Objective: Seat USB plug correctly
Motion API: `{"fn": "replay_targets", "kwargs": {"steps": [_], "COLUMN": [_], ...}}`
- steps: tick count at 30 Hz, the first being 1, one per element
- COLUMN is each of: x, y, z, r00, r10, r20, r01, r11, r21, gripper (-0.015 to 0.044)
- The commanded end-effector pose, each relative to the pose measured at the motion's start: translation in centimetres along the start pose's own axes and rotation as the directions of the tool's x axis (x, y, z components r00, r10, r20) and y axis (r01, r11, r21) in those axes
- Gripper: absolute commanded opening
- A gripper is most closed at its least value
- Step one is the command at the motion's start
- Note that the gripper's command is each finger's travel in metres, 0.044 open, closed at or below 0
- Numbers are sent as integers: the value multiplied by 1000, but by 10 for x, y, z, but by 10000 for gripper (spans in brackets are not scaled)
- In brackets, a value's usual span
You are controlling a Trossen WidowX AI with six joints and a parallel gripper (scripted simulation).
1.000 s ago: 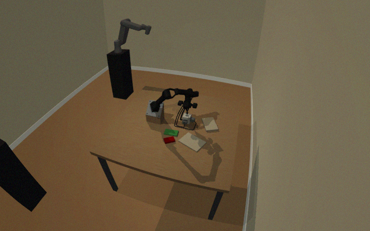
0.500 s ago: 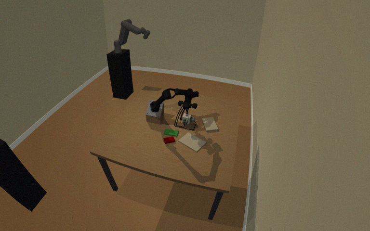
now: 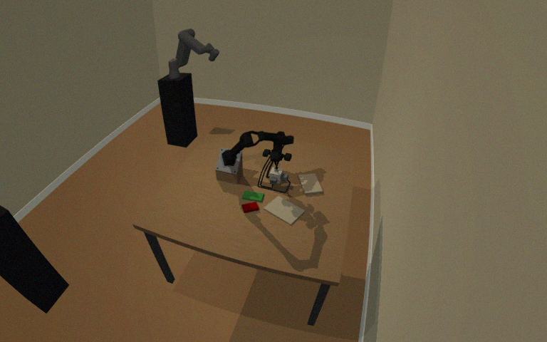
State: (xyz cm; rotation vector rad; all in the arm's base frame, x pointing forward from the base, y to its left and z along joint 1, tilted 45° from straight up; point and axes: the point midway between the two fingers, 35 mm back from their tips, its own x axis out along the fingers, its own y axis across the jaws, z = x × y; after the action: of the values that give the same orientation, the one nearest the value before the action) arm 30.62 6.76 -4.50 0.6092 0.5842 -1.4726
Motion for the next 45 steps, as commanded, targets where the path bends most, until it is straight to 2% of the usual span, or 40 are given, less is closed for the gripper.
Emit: {"fn": "replay_targets", "kwargs": {"steps": [1,45], "x": [1,6], "y": [1,0], "z": [1,1], "r00": [1000,1000], "r10": [4,4], "r20": [5,9], "r01": [-4,-4], "r11": [1000,1000], "r21": [8,17], "gripper": [0,0]}}
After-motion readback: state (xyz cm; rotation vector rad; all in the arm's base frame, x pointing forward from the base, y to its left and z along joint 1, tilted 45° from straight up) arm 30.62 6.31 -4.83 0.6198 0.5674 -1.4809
